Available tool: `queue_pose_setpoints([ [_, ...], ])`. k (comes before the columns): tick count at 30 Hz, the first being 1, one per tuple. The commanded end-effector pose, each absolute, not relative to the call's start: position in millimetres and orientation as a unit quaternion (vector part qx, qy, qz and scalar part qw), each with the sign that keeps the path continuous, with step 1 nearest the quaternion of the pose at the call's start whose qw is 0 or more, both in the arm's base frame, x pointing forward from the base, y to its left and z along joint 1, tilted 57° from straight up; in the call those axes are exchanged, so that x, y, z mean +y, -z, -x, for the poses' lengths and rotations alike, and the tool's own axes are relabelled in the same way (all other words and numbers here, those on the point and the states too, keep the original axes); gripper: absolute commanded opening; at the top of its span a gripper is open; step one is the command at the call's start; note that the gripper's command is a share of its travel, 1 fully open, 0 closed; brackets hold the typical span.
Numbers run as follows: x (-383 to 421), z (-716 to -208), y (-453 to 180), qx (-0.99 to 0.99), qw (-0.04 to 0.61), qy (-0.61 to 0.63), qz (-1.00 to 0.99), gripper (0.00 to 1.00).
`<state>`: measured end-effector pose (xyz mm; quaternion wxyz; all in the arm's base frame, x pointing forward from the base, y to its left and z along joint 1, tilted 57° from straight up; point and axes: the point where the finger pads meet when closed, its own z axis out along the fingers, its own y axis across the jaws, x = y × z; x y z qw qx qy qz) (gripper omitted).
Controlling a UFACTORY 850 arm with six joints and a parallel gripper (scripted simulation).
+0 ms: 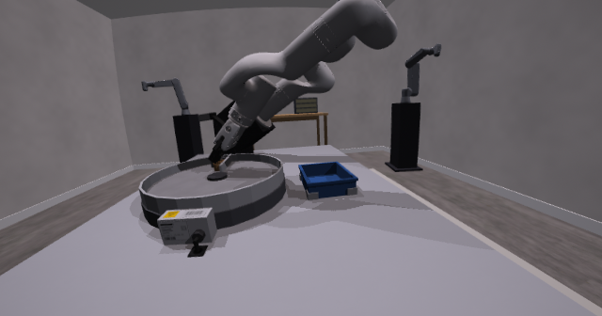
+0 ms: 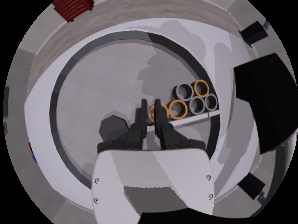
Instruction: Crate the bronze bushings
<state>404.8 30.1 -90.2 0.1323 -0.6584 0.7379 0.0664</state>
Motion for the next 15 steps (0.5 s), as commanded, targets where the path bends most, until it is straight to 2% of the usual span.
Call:
queue_pose_setpoints([
  [1, 29.7, -405.1, 90.1, 0.738, 0.132, -0.066, 0.658, 0.10],
  [15, 38.6, -406.6, 96.0, 0.738, 0.132, -0.066, 0.658, 0.10],
])
